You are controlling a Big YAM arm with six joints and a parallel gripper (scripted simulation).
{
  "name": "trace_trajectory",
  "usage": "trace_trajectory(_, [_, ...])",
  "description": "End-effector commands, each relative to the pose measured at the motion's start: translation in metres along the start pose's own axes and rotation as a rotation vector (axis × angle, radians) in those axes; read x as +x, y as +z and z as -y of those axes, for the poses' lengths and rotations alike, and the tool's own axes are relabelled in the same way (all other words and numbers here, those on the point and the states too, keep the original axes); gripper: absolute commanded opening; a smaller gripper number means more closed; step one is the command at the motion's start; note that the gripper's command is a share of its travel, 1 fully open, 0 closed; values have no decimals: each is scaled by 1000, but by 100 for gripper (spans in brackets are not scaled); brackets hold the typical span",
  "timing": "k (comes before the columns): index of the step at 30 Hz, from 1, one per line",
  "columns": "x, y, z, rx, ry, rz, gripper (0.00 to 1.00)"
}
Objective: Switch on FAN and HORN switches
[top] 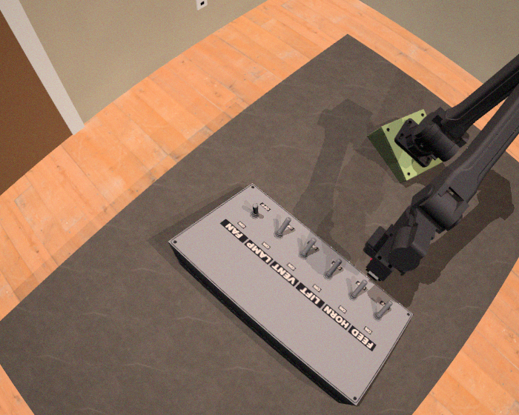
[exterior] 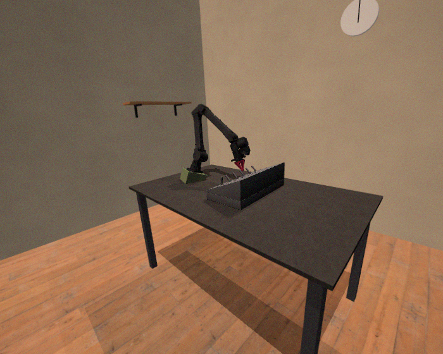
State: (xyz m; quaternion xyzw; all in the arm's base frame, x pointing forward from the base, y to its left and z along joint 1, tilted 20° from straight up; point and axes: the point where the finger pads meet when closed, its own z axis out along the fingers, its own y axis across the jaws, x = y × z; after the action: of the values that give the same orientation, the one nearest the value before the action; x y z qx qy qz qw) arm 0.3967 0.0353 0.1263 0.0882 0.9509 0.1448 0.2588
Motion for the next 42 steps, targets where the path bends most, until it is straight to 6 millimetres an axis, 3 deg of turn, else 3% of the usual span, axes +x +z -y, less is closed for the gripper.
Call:
trace_trajectory(1, [-14, -5, -6, -9, -7, 43, 0])
trace_trajectory(28, [-14, -5, -6, -9, -7, 44, 0])
trace_trajectory(38, [-37, -10, -10, -13, -13, 71, 0])
trace_trajectory(42, [-37, -10, -9, -11, -12, 68, 0])
